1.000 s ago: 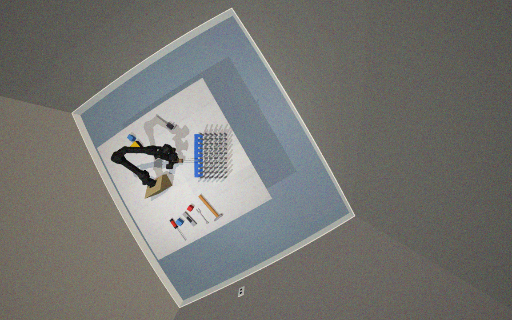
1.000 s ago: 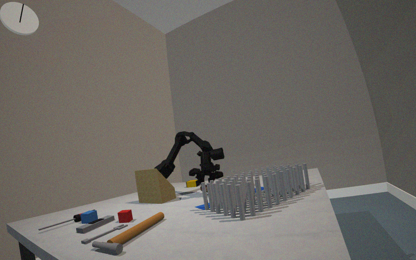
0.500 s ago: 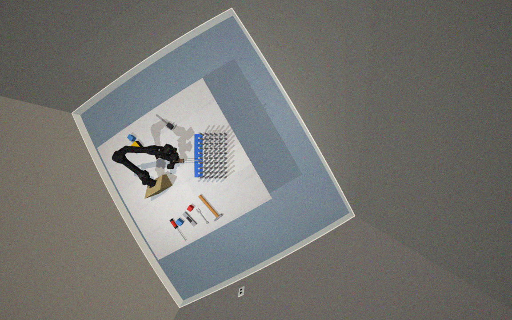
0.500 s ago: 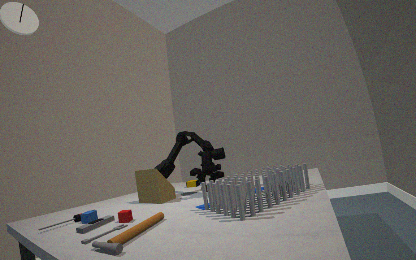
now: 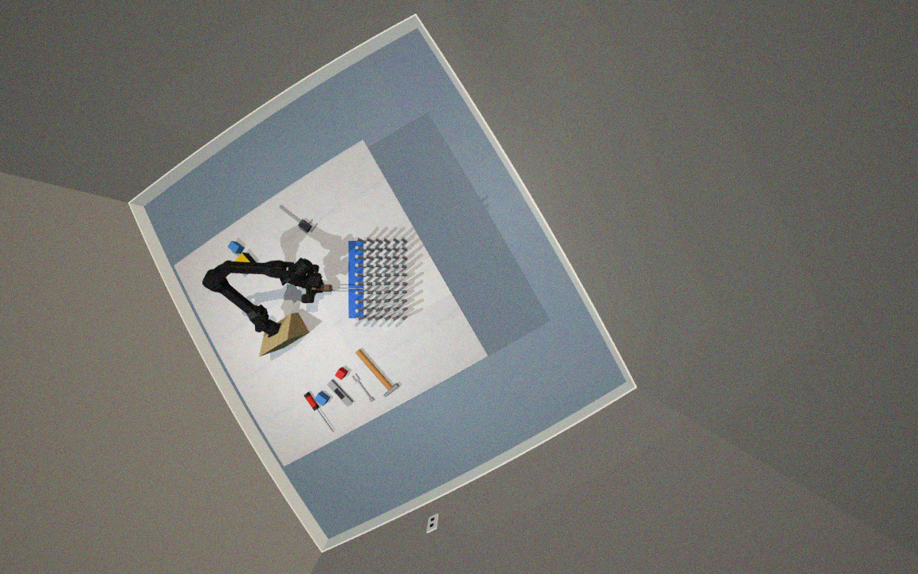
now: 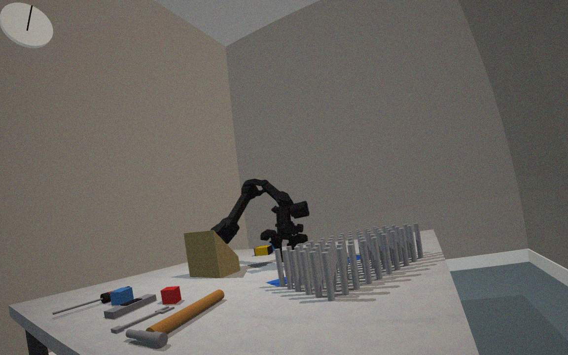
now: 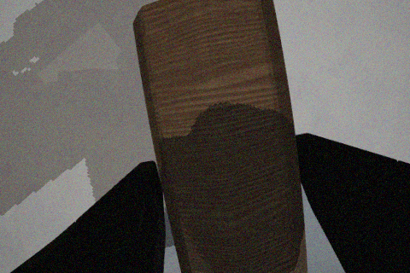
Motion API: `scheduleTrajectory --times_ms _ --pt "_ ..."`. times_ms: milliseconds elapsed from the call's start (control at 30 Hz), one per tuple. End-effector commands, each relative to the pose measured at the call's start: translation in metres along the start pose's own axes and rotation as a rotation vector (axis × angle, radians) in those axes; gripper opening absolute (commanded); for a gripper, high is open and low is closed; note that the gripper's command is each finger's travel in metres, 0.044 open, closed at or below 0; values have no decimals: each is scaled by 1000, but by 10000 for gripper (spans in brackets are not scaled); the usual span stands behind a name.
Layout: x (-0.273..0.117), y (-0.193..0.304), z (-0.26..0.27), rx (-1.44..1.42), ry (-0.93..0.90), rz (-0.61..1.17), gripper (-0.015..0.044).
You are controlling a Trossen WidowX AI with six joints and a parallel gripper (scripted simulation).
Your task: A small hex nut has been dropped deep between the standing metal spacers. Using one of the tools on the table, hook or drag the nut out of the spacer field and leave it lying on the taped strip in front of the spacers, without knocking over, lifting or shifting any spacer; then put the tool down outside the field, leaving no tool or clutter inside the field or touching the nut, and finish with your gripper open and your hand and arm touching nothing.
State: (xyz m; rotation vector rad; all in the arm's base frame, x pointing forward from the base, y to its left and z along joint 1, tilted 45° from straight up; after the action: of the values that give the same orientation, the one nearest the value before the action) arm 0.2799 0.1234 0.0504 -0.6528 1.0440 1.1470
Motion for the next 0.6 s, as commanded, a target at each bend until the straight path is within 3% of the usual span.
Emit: scheduleTrajectory --times_ms 0,567 --pt "0 -4 1 -7 -3 -6 0" --pt "3 -15 1 -7 -3 -7 0"
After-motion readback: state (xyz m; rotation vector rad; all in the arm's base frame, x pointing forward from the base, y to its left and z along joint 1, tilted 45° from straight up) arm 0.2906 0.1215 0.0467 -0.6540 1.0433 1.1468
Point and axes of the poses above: the point midway between the two fingers, 35 mm back from their tips, its own x axis out along the fingers, its own z axis across the jaws, y = z × x, the point moved 1 cm from there along -x, back along the fingers, and after that the axes turned 1 degree about -x, right-handed, at the moved point
